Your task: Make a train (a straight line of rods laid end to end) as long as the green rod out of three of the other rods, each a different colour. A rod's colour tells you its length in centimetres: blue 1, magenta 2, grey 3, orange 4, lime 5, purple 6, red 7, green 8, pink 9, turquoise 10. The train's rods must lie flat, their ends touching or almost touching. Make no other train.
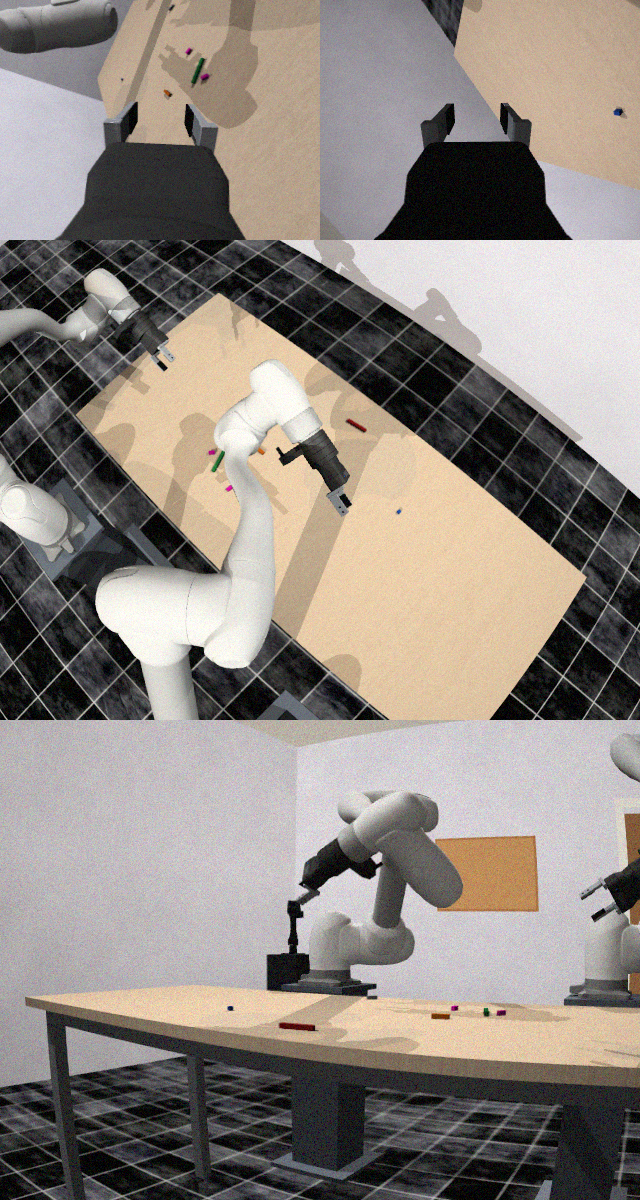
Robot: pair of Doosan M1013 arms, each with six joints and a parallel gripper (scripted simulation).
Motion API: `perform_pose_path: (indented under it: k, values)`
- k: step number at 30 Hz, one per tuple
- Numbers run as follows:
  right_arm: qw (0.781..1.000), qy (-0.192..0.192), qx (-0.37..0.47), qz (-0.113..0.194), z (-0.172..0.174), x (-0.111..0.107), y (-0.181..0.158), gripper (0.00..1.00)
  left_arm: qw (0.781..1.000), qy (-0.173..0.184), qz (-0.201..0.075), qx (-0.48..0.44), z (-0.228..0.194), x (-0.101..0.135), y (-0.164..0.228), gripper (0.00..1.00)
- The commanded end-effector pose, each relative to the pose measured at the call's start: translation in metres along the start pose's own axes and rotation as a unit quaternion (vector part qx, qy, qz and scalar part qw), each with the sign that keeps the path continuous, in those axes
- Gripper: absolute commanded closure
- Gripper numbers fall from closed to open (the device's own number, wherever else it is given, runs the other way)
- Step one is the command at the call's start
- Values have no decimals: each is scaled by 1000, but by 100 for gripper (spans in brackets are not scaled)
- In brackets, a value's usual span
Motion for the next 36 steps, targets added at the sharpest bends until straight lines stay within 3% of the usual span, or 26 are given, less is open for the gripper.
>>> perform_pose_path:
  k: [1, 22, 27, 31, 32, 34, 36]
  values:
    - [1000, 0, 1, 1, 0, -1, -1, 0, 1000, 0, 0, 0, 0, 0, -1, 0]
    - [1000, 2, -1, 1, 2, 2, -2, 0, 1000, -7, -7, -4, 3, 8, -11, 0]
    - [1000, 16, -7, -1, 15, 20, -5, 0, 998, -37, -39, -25, 18, 47, -56, 0]
    - [999, 40, -19, -2, 36, 52, -10, 0, 993, -66, -78, -56, 24, 82, -94, 0]
    - [999, 48, -22, -2, 42, 63, -13, 0, 993, -66, -78, -56, 27, 90, -103, 0]
    - [999, 48, -22, -2, 42, 63, -13, 0, 993, -66, -78, -56, 27, 90, -103, 0]
    - [997, 67, -31, -2, 57, 88, -18, 0, 987, -86, -110, -85, 29, 117, -133, 0]
Point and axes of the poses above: on each arm, the point where the finger pads meet when closed, its own x axis out along the fingers, its own y axis across the jaws, z = x × y, the point moved 7 cm from there along -x, back along the fingers, and after that the axes turned 12 degrees about -x, right-handed, at the moved point
